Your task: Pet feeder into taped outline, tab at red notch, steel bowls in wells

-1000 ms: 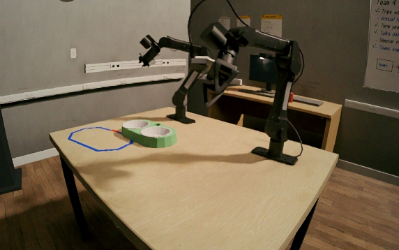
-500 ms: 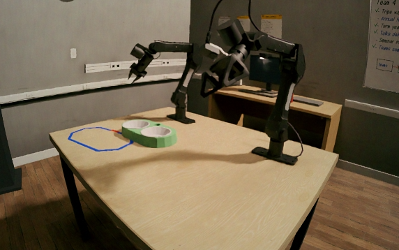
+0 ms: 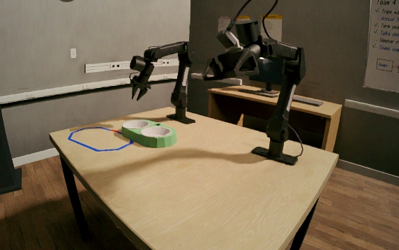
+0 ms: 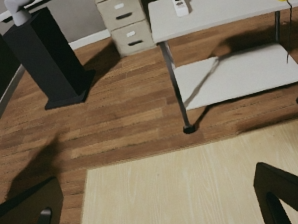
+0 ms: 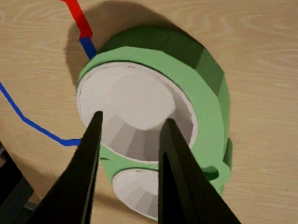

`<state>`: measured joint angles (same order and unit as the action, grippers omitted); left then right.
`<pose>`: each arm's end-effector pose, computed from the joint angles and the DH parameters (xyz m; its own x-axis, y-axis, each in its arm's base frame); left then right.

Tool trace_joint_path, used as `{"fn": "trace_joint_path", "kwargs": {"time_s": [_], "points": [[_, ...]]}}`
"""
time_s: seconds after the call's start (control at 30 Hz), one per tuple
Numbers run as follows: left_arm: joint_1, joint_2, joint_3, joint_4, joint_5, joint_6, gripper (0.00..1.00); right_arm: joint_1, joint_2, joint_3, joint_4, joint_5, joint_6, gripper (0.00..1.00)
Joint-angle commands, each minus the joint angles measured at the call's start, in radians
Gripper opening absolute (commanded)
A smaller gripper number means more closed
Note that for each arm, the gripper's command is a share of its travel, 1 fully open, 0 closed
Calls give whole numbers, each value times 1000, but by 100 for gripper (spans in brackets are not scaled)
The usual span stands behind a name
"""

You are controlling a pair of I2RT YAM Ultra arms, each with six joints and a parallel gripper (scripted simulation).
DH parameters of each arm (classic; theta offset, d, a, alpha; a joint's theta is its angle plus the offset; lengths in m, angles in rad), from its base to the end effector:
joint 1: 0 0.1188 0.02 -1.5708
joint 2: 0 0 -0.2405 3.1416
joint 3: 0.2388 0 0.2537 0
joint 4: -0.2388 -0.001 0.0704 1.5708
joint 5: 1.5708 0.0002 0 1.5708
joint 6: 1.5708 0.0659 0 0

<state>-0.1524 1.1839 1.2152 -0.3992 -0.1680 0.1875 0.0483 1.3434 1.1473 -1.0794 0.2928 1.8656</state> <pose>0.2983 -0.0337 0.3603 -0.3501 0.2397 -0.9055 0.0618 0.9705 0.2330 0.2585 -0.0055 0.2362 0.3137 0.9324 -0.1797 0.9034 -0.2349 0.3587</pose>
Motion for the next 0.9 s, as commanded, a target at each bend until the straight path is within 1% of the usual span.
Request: {"fn": "trace_joint_path", "kwargs": {"time_s": [0.0,0.13,0.2,0.23,0.3,0.43,0.57,0.63,0.67,0.7,0.77,0.8,0.87], "points": [[36,-62,-28,150,65,-70,100,84,38,-17,-41,-98,21,30],[78,-100,-76,253,111,-120,100,198,89,-36,-56,-180,34,30],[78,-100,-76,253,111,-120,100,198,89,-36,-56,-180,34,30],[89,-96,-93,294,124,-138,100,238,97,-21,-42,-201,45,30],[108,-123,-116,344,142,-158,100,287,127,-61,-60,-239,44,30],[143,-154,-158,422,177,-195,100,382,167,-61,-68,-292,57,30],[161,-166,-170,452,187,-208,100,435,173,-71,-68,-305,64,30],[162,-161,-172,448,184,-206,100,435,146,-32,-59,-290,65,30],[159,-166,-155,436,180,-201,100,427,158,-64,-63,-276,63,30],[165,-174,-137,433,175,-198,100,444,202,-88,-69,-269,60,30],[165,-174,-137,433,175,-198,100,444,202,-88,-69,-269,60,30],[158,-143,-150,436,168,-197,100,435,161,-39,-57,-270,60,30],[160,-119,-134,429,171,-198,100,429,143,-25,-51,-272,58,30]]}}
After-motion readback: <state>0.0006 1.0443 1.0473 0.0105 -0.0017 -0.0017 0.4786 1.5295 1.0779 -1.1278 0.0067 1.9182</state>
